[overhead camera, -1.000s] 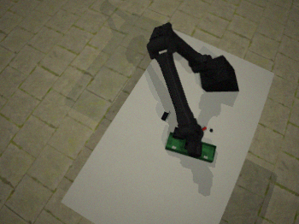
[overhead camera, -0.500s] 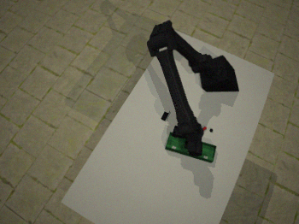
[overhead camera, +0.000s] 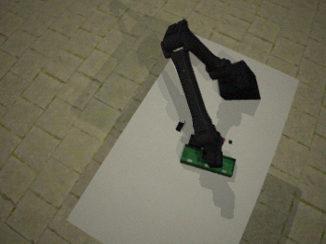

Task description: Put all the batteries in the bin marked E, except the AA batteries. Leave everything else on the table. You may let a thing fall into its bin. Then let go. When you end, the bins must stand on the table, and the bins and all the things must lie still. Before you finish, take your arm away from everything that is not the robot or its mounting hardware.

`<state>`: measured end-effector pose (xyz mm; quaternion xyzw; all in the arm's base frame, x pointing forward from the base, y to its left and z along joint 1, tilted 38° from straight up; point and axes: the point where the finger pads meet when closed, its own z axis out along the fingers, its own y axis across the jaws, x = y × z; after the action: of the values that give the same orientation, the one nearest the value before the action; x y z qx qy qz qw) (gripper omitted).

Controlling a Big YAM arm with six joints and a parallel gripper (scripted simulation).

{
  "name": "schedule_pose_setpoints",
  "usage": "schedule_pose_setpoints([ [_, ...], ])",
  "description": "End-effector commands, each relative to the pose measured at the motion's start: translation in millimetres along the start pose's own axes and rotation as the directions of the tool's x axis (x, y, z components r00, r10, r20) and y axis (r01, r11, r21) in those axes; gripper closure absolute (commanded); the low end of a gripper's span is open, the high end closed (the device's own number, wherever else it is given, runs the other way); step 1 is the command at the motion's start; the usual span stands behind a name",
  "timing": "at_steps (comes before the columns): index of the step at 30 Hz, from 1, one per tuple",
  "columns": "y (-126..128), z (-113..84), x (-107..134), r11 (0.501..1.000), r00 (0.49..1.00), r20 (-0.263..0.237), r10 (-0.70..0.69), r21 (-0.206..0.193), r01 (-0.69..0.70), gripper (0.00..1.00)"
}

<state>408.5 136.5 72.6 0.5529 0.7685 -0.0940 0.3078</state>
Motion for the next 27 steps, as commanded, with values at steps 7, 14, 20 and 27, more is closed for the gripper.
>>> schedule_pose_setpoints([
  [7, 19.3, -14.0, -3.1, 0.999, 0.999, 0.0, 0.043, -0.02, -0.043, 0.67],
  [14, 11.4, -11.6, -3.2, 0.999, 0.999, 0.0, 0.038, -0.021, -0.038, 0.67],
  [20, 8.2, -10.6, -3.2, 0.999, 0.999, 0.001, 0.035, -0.017, -0.035, 0.67],
  [27, 8.1, -11.6, -4.1, 0.999, 0.999, 0.0, 0.038, -0.021, -0.038, 0.67],
])
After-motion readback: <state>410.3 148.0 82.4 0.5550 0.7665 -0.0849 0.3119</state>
